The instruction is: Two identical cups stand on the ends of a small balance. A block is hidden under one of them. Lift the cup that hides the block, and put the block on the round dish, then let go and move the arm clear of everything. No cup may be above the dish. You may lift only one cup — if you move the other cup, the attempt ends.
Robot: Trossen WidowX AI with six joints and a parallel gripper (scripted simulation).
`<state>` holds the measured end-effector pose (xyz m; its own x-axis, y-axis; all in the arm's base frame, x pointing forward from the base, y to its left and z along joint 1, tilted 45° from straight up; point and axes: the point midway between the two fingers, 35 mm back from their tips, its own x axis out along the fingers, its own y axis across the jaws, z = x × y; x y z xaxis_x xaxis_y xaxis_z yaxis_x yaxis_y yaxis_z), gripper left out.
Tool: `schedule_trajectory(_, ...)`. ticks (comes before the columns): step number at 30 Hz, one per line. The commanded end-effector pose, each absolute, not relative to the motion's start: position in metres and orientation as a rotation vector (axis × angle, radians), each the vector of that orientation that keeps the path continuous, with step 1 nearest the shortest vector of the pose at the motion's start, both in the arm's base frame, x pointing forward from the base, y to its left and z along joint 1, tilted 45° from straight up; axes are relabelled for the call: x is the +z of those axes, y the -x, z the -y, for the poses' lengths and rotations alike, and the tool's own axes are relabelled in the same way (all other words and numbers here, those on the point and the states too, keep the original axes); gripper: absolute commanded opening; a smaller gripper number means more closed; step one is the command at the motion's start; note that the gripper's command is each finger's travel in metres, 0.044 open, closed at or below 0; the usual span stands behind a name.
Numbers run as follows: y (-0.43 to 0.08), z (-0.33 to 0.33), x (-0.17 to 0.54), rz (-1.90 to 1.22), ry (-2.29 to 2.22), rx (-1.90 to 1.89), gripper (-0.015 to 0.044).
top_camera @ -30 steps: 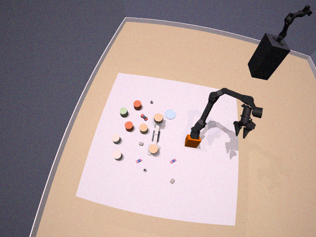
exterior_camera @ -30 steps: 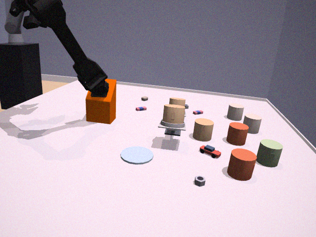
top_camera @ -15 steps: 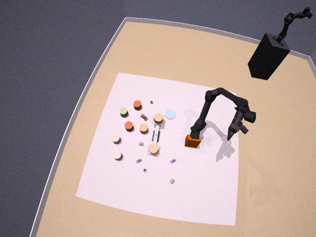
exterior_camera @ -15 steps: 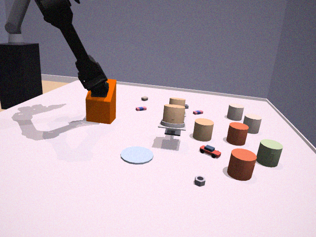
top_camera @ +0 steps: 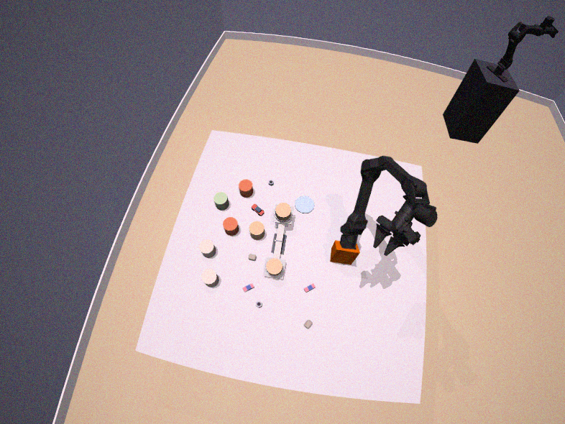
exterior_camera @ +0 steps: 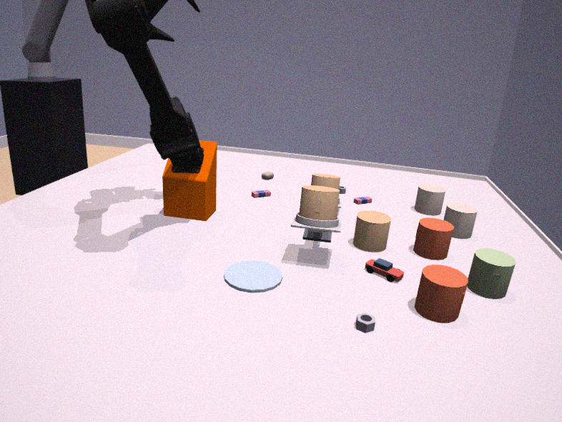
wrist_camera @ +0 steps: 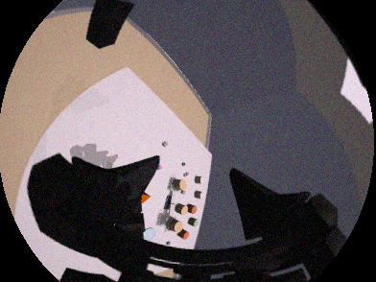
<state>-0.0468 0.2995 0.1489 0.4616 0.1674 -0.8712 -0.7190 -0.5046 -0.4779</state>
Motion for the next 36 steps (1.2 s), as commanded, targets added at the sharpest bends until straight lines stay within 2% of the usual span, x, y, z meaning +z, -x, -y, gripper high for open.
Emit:
schedule_trajectory(1,0.019,-0.294,0.147,-0.545,1.681,1.078,0.044)
schedule_trajectory(18,-0.085,-0.251,0.13,-0.743,1.36,0.593,0.044)
schedule_trajectory(36,-0.167,-0.164,0.114,-0.819,1.001,0.059,0.044)
